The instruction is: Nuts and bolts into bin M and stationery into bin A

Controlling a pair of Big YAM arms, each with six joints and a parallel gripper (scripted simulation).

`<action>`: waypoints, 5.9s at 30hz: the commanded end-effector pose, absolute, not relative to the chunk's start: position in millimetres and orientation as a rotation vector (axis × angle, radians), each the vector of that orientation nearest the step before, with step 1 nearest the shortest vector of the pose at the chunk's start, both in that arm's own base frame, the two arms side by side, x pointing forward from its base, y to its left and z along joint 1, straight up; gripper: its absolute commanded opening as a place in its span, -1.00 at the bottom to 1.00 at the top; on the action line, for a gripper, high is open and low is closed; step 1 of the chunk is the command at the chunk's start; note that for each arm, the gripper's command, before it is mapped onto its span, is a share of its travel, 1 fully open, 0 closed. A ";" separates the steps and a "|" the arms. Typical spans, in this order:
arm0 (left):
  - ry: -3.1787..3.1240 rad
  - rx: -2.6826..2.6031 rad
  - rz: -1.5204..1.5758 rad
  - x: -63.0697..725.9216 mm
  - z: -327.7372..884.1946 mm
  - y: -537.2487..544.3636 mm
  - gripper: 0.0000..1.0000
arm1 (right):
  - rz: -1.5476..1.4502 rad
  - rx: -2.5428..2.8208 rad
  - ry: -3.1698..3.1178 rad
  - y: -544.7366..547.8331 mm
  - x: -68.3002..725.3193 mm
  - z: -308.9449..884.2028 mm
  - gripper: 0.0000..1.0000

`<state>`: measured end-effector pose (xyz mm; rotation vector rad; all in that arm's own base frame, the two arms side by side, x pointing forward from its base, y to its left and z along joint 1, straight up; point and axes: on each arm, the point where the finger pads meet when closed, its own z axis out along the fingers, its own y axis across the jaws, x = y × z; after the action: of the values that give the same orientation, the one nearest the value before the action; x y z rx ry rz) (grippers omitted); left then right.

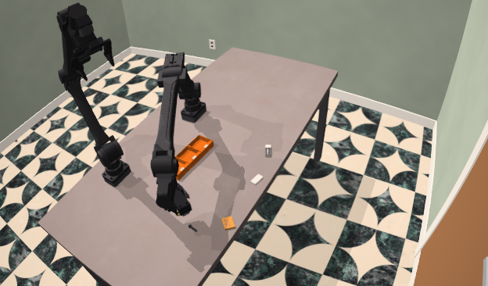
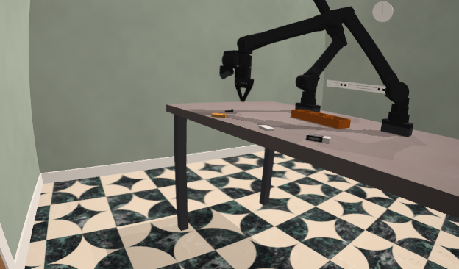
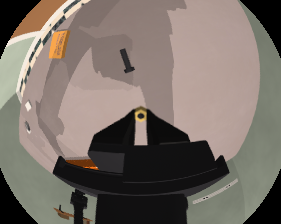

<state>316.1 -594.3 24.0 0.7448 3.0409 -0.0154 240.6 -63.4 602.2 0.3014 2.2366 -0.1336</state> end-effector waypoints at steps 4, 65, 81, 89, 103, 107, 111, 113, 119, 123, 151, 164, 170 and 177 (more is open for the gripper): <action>3.019 0.740 -0.061 317.6 58.7 -610.4 -0.79 | -0.140 0.295 2.239 -63.4 235.0 602.9 1.00; 3.023 0.741 -0.056 278.9 50.5 -564.0 -0.79 | -0.140 0.295 2.239 -63.4 235.0 602.9 1.00; 3.027 0.742 -0.053 225.8 45.8 -498.4 -0.79 | -0.140 0.295 2.239 -63.4 235.0 602.9 1.00; 3.029 0.742 -0.051 195.4 43.5 -460.9 -0.79 | -0.140 0.295 2.239 -63.4 235.0 602.9 1.00; 2.814 1.371 -0.013 149.7 40.4 -404.7 -0.79 | -0.140 0.295 2.239 -63.4 235.0 602.9 1.00; 2.757 1.495 -0.002 139.5 39.7 -392.1 -0.79 | -0.140 0.295 2.239 -63.4 235.0 602.9 1.00; 2.654 1.674 0.003 148.0 39.7 -389.0 -0.79 | -0.140 0.295 2.239 -63.4 235.0 602.9 1.00; 2.606 1.747 0.006 148.0 39.7 -389.0 -0.79 | -0.140 0.295 2.239 -63.4 235.0 602.9 1.00; 2.455 1.954 0.010 146.7 39.6 -390.3 -0.79 | -0.140 0.295 2.239 -63.4 235.0 602.9 1.00; 2.341 2.085 0.006 148.2 38.1 -390.7 -0.79 | -0.140 0.295 2.239 -63.4 235.0 602.9 1.00; 2.100 2.318 -0.012 149.4 29.9 -386.1 -0.79 | -0.140 0.295 2.239 -63.4 235.0 602.9 1.00; 2.104 2.335 -0.002 144.6 1.4 -385.6 -0.79 | -0.140 0.295 2.239 -63.4 235.0 602.9 1.00; 2.102 2.333 -0.004 145.0 -9.8 -386.8 -0.79 | -0.140 0.295 2.239 -63.4 235.0 602.9 1.00; 2.090 2.321 -0.015 143.5 0.1 -391.1 -0.79 | -0.140 0.295 2.239 -63.4 235.0 602.9 1.00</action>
<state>144.8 -385.2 -7.0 2.3261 2.1097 0.0021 240.6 -63.4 602.2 0.3014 2.2366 -0.1336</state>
